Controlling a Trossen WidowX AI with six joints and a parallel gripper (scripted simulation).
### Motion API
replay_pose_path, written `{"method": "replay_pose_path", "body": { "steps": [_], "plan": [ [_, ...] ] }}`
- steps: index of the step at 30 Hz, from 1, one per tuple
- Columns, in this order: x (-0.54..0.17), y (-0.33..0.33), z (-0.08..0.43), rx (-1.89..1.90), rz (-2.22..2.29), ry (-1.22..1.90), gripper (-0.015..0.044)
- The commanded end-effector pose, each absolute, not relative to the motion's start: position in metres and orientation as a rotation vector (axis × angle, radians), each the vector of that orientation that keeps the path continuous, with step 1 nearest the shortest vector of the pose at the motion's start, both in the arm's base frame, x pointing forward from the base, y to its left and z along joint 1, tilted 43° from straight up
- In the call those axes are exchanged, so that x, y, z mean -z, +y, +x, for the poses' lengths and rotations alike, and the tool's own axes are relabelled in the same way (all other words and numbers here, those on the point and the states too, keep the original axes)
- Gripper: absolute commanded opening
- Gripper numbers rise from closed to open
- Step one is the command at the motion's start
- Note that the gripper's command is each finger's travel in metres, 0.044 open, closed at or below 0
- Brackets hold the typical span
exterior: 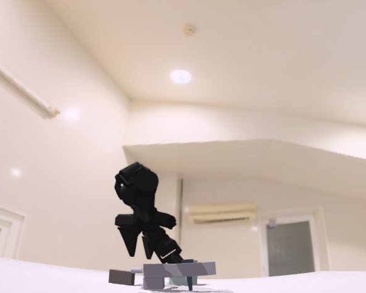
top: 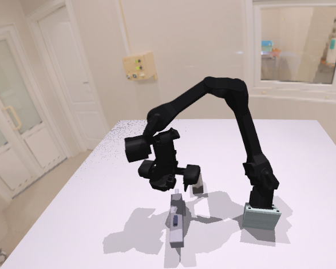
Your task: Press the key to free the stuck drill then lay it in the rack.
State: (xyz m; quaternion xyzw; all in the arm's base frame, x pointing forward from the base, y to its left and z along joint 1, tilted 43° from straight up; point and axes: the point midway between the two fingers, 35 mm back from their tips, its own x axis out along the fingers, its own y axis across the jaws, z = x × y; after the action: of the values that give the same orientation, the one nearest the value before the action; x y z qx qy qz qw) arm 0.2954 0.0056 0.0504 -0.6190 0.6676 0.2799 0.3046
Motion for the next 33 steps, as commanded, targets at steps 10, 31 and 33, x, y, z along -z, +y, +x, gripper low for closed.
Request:
{"method": "replay_pose_path", "body": {
  "steps": [10, 31, 33],
  "plan": [
    [-0.056, -0.032, 0.292, -1.048, -1.843, 1.743, 0.0440],
    [-0.040, -0.040, 0.290, -1.048, -1.843, 1.743, 0.0440],
    [-0.037, -0.041, 0.290, -1.048, -1.843, 1.743, 0.0440]
  ]
}}
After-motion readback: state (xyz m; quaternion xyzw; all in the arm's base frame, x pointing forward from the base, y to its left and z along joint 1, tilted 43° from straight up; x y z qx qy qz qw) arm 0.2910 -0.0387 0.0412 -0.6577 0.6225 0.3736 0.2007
